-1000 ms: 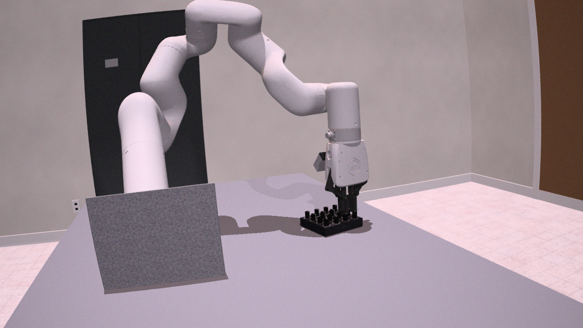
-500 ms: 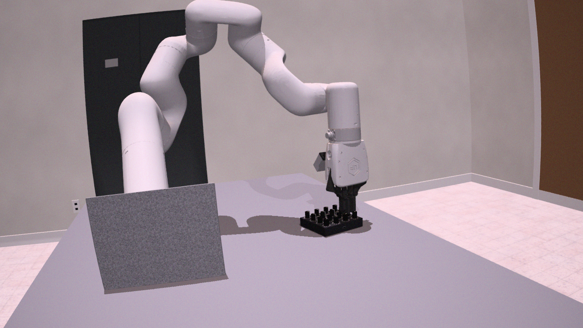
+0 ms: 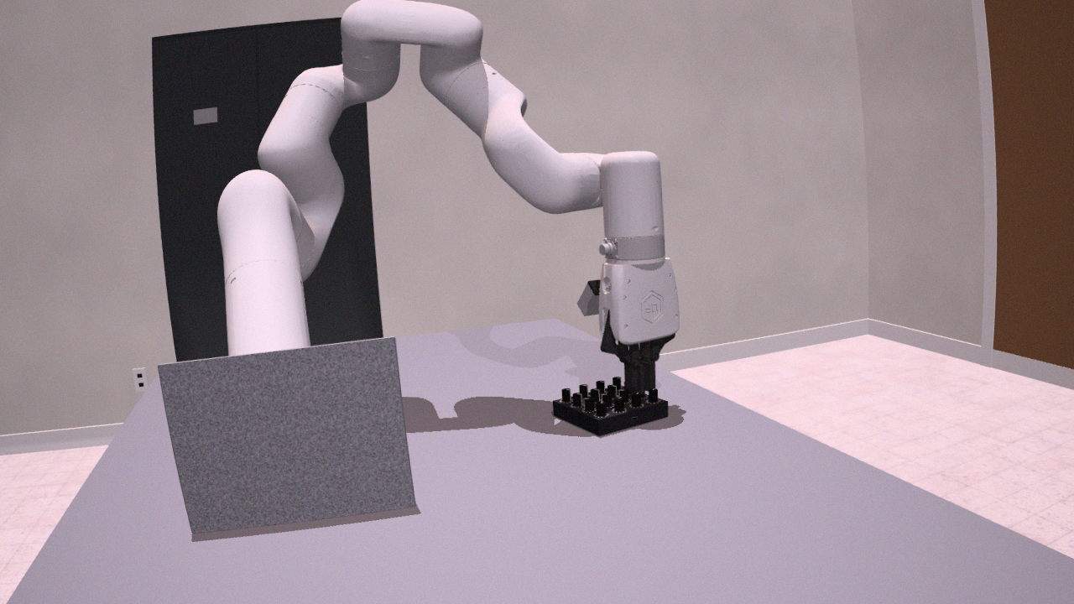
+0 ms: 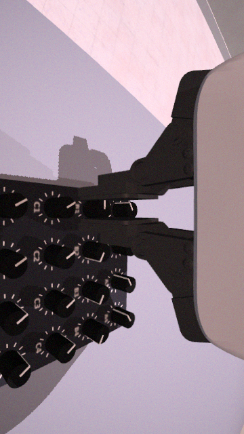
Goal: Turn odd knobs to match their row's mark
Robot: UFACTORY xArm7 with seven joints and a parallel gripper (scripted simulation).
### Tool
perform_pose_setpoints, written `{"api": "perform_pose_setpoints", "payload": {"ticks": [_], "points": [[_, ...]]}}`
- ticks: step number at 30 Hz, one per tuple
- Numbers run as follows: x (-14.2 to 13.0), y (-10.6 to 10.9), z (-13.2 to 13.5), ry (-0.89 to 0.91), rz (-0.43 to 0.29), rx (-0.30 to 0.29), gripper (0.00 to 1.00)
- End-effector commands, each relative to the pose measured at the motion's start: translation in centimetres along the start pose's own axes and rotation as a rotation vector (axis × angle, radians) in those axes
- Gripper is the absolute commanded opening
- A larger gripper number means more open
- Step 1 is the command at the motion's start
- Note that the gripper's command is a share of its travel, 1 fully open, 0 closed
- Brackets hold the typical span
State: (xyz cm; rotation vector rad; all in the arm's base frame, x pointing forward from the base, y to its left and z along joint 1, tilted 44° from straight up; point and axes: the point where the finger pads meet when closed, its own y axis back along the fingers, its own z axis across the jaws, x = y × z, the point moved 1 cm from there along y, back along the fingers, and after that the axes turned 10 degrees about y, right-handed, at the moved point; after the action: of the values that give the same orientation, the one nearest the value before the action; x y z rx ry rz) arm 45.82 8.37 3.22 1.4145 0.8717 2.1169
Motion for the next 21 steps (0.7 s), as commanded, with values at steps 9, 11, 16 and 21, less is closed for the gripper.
{"api": "perform_pose_setpoints", "payload": {"ticks": [9,11,16,21], "points": [[-0.14,0.18,0.09,-0.001,-0.003,-0.003,0.08],[-0.14,0.18,0.09,-0.003,-0.003,-0.003,0.08],[-0.14,0.18,0.09,-0.008,-0.003,-0.003,0.08],[-0.14,0.18,0.09,-0.025,-0.003,-0.003,0.08]]}}
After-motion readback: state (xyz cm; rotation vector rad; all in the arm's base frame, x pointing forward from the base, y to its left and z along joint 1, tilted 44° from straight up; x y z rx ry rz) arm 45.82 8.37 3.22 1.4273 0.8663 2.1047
